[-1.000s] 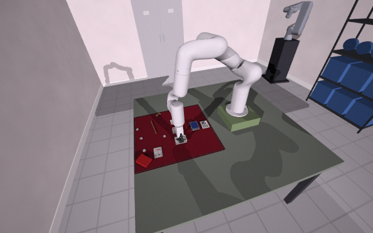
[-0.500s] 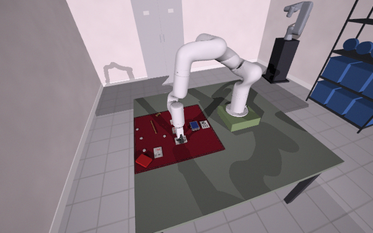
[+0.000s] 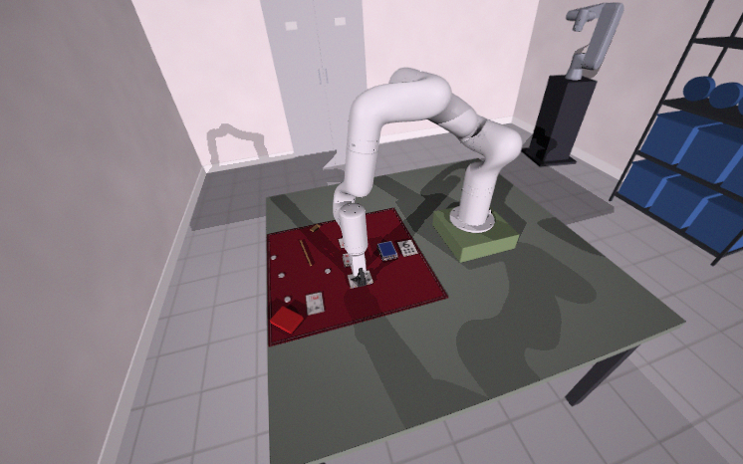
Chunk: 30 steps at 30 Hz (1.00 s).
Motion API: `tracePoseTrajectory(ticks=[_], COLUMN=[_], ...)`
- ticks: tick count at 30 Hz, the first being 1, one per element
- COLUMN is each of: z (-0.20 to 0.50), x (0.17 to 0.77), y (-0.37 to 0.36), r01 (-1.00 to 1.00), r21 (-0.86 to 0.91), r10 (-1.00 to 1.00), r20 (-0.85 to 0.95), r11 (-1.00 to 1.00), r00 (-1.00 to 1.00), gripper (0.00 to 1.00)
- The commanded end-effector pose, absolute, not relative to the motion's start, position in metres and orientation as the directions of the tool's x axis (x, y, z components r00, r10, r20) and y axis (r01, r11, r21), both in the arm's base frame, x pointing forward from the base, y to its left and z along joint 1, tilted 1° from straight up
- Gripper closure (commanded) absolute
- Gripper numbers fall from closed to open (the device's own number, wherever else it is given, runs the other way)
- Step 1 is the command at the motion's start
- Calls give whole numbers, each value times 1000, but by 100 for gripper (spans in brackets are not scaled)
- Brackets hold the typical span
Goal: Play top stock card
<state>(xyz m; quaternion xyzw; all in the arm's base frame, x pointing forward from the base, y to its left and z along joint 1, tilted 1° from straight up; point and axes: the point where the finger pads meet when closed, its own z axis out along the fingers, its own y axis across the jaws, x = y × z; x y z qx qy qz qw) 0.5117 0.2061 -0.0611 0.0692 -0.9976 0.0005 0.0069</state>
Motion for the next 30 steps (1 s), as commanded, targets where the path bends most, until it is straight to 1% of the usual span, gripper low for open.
tracePoseTrajectory(ticks=[1, 13, 14, 30], z=[-63, -63, -63, -63], x=[513, 513, 513, 513], y=[206, 206, 206, 206], r01=[-138, -138, -138, -138], r21=[0, 0, 0, 0], r10=[-138, -138, -138, -138], r20=[12, 12, 12, 12], r11=[990, 990, 990, 990], r00=[-990, -990, -990, -990], gripper=[40, 40, 14, 14])
